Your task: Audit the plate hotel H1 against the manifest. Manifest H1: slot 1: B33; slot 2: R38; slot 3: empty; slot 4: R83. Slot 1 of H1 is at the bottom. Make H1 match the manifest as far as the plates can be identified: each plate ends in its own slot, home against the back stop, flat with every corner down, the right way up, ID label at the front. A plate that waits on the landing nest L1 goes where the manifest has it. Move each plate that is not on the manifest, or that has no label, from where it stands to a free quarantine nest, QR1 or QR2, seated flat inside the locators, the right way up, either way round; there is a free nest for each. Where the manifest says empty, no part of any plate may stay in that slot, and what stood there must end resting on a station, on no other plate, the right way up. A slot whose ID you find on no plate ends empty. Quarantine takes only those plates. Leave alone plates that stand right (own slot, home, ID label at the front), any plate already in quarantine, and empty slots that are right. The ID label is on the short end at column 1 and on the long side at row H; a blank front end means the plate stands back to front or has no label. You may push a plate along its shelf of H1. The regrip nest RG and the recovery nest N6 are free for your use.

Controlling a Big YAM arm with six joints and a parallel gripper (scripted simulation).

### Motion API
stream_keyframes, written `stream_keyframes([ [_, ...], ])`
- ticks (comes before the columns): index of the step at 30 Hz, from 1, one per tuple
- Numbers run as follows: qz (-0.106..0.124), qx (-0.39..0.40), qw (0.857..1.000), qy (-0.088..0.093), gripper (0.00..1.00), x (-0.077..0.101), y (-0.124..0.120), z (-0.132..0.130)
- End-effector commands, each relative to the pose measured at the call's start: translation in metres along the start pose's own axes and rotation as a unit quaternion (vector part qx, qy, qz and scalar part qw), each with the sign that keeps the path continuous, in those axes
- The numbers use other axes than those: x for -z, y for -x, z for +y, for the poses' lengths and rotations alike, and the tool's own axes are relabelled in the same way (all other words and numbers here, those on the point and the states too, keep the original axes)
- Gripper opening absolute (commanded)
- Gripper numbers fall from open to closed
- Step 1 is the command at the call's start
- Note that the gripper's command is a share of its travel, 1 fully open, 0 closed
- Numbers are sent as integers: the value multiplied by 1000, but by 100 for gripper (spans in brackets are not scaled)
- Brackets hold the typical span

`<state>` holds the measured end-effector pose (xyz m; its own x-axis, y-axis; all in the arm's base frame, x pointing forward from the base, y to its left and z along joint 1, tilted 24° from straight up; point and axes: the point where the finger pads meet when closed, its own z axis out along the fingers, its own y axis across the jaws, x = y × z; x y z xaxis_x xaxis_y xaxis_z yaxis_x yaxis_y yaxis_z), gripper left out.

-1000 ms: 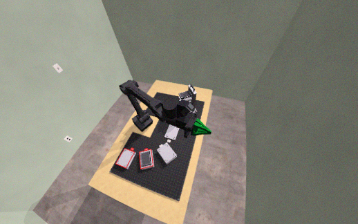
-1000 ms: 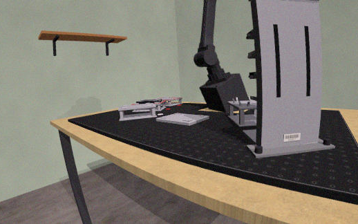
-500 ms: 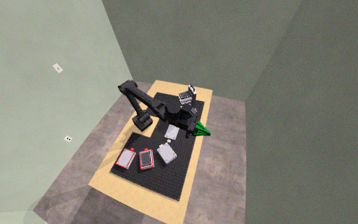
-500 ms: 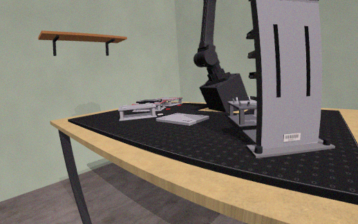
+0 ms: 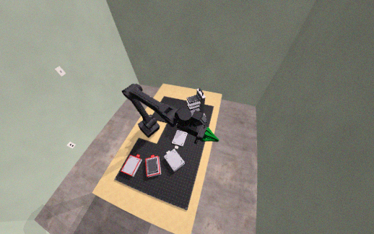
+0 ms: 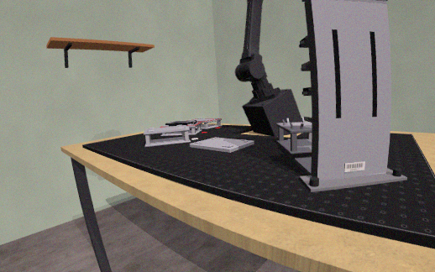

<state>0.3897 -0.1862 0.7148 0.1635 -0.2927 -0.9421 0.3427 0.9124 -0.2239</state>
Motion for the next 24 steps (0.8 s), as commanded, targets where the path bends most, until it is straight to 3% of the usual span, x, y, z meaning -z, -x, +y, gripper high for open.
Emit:
stream_keyframes([
  [1, -32, 7, 999, 0, 0, 14, 21, 7],
  [2, -5, -11, 1000, 6, 0, 14, 10, 10],
  [3, -26, -10, 1000, 4, 0, 21, 48, 6],
  [6, 24, -33, 999, 16, 0, 4, 21, 11],
  [9, 23, -34, 999, 16, 0, 8, 22, 12],
  [10, 48, -39, 998, 19, 0, 9, -13, 20],
  [11, 27, -35, 999, 16, 0, 13, -2, 20],
  [14, 41, -37, 998, 18, 0, 1, -26, 25],
  [18, 27, -31, 999, 16, 0, 14, -22, 31],
  [19, 46, -43, 998, 20, 0, 16, -22, 32],
  [20, 35, -45, 998, 20, 0, 18, 3, 29],
  [22, 74, -58, 995, 28, 0, 4, -19, 34],
  [24, 88, -64, 994, 31, 0, 5, -25, 37],
])
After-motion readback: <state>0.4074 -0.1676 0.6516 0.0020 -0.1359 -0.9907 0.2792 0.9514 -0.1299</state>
